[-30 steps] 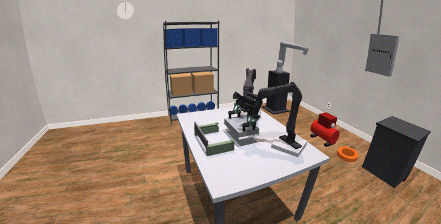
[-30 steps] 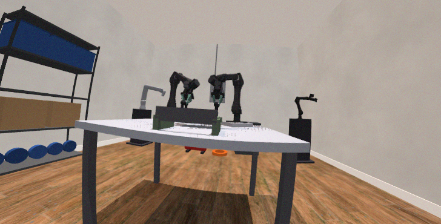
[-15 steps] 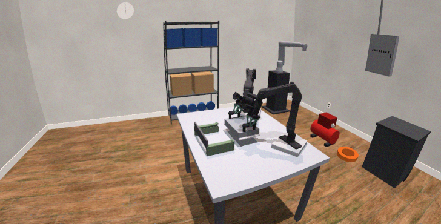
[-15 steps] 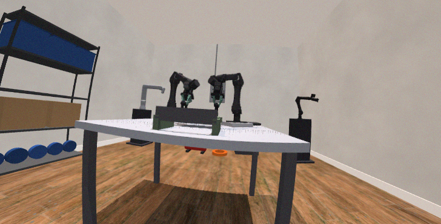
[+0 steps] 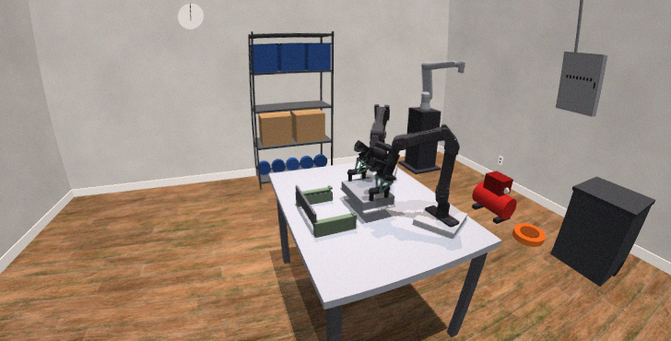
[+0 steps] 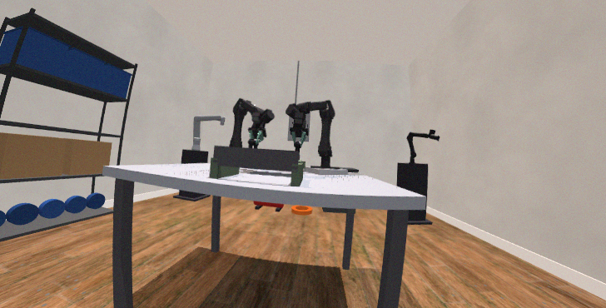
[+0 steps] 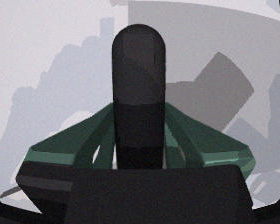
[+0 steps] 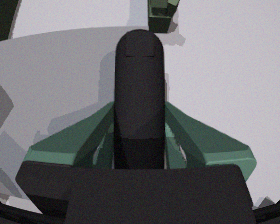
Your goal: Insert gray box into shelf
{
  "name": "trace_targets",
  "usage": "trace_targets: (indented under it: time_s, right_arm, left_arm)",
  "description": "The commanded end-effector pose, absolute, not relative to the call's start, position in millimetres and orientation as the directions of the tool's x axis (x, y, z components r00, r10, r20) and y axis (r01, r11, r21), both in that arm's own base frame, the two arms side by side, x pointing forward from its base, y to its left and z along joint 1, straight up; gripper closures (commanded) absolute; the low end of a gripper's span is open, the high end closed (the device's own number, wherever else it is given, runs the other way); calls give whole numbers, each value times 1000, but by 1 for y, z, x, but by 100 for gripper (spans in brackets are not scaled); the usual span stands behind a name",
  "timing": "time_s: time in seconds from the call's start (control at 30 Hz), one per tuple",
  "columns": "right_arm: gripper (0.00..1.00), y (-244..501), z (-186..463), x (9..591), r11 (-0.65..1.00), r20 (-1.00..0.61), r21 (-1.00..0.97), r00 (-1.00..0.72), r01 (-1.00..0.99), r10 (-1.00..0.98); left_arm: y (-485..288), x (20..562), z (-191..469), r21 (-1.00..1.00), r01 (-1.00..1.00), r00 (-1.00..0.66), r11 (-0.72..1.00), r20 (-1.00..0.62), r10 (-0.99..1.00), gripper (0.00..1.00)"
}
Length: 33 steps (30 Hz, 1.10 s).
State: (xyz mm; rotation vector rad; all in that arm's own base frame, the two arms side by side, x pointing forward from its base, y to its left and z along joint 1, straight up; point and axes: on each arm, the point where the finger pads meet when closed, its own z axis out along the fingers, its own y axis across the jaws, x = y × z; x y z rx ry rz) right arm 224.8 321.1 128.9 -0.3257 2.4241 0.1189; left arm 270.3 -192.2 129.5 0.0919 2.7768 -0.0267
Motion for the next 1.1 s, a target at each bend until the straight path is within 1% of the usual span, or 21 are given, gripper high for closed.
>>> trace_targets:
  time_s: [0.0,0.1,0.13,0.17,0.23,0.27,0.3,0.33,0.37,0.5,0.7,0.8,0.83,0.87,0.97,1.07]
  right_arm:
    - [86,332,164,247,970,-736,63,-667,-234,-113]
    - [86,326,162,245,971,-733,52,-669,-233,-121]
    - [86,318,150,242,972,-722,29,-678,-232,-141]
    - [86,325,164,245,971,-736,59,-667,-233,-115]
    - [86,325,164,245,971,-736,59,-667,-233,-115]
    - [86,329,166,245,970,-737,62,-666,-237,-115]
    - [86,330,173,247,969,-744,78,-661,-233,-99]
    - [86,330,173,247,969,-744,78,-661,-233,-99]
    - [86,323,172,245,971,-733,36,-667,-236,-135]
    - [86,327,176,247,971,-744,60,-658,-233,-112]
    - [86,326,179,248,972,-746,49,-655,-231,-118]
    - [86,327,179,248,971,-747,56,-655,-232,-113]
    - [86,324,172,246,972,-737,25,-661,-233,-140]
    - [86,322,178,246,973,-739,27,-660,-229,-135]
    - [86,323,178,247,973,-745,34,-655,-229,-128]
    - [86,326,183,248,972,-751,46,-650,-230,-118]
  left_arm:
    - [-199,295,154,-34,78,-887,996,-458,54,86]
    - [-198,291,160,-51,82,-881,995,-470,48,86]
    - [-204,288,163,-52,98,-877,994,-476,61,86]
    - [-203,288,162,-50,98,-878,994,-474,63,86]
    - [-203,288,162,-50,98,-878,994,-474,63,86]
    - [-196,288,147,-24,81,-894,996,-443,62,86]
    - [-198,292,161,-50,79,-879,996,-474,46,86]
    - [-198,289,163,-57,82,-887,995,-459,47,86]
    - [-199,286,162,-66,87,-893,994,-447,48,86]
    - [-198,291,164,-60,79,-882,995,-470,42,86]
    - [-195,285,151,-47,78,-893,996,-446,49,86]
    - [-197,289,158,-55,79,-887,995,-459,45,86]
    - [-198,288,152,-49,81,-893,996,-448,50,86]
    - [-200,291,163,-70,79,-882,994,-471,37,86]
    - [-195,286,151,-53,77,-893,996,-448,45,86]
    - [-200,292,164,-73,77,-880,994,-475,33,86]
